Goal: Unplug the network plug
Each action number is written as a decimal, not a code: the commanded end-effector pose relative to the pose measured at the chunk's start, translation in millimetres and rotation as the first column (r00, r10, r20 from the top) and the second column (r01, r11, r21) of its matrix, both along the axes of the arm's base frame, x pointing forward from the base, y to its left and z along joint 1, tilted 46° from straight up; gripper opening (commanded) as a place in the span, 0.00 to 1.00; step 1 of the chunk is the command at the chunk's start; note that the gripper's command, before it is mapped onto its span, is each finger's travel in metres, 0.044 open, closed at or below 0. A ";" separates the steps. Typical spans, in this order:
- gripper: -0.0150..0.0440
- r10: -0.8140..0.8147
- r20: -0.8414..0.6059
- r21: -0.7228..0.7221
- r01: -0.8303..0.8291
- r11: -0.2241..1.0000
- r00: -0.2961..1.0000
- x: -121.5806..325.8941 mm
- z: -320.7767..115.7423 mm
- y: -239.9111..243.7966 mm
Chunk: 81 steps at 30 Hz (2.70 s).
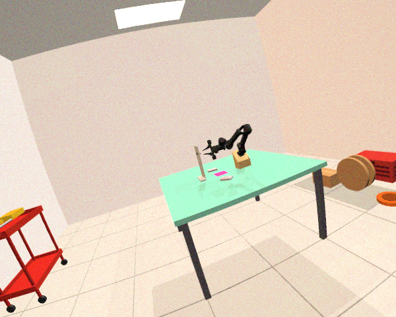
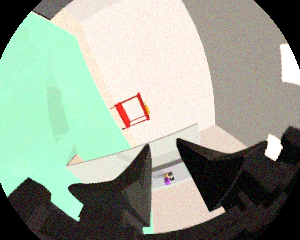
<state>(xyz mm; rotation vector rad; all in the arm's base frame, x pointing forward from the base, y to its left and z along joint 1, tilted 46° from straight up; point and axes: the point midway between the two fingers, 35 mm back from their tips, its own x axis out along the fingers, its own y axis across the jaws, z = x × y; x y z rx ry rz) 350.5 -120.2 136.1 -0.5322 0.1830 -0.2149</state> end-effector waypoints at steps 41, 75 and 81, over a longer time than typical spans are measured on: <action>0.52 -0.114 -0.162 -0.198 0.081 0.977 0.980 -24.1 -78.7 -48.4; 0.25 -0.115 -0.160 -0.198 0.082 0.977 0.980 2.5 -78.8 -52.7; 0.25 -0.115 -0.160 -0.198 0.082 0.977 0.980 1.3 -78.6 -52.2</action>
